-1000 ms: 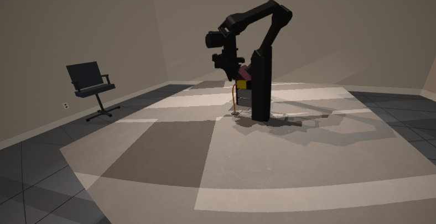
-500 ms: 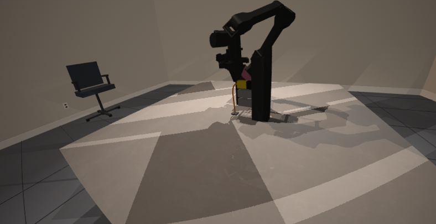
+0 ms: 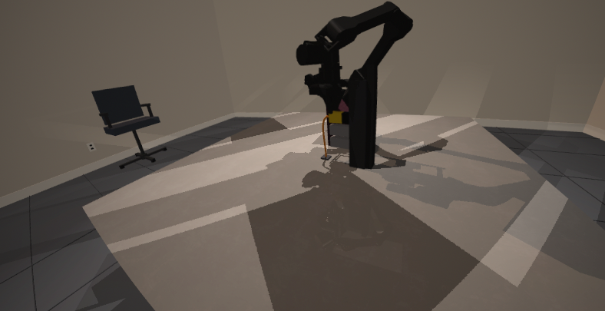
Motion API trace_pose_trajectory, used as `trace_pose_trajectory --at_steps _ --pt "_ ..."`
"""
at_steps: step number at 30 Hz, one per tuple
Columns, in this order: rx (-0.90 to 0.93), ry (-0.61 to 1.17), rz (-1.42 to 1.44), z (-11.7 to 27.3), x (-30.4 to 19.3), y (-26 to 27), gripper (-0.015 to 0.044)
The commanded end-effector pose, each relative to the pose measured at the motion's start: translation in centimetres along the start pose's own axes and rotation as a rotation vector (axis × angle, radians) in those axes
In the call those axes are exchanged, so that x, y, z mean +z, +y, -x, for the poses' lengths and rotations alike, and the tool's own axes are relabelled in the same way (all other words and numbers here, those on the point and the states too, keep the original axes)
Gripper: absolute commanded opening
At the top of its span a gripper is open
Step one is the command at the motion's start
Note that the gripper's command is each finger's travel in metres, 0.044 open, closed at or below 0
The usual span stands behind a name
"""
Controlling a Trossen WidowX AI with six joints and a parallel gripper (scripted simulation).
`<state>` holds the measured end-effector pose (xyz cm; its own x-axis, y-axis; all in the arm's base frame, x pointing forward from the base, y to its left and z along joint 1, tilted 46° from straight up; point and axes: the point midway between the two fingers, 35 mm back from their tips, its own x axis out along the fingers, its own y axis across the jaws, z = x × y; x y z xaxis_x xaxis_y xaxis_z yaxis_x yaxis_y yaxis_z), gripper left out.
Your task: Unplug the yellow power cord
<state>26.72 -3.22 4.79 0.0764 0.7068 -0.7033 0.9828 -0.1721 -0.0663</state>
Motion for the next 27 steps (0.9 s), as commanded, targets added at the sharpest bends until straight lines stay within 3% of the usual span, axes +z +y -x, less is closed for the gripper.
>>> trace_pose_trajectory --at_steps 1,8,12,20,27 --pt "0.007 0.001 0.003 -0.13 -0.19 0.04 0.016" --pt "0.007 0.001 0.003 -1.0 -0.21 0.04 0.016" --pt "0.003 -0.001 0.005 -0.81 -0.15 0.07 0.0055" --pt "0.003 -0.001 0.005 -0.81 -0.15 0.07 0.0002" --pt "0.004 -0.003 0.005 -0.78 0.56 0.16 0.0"
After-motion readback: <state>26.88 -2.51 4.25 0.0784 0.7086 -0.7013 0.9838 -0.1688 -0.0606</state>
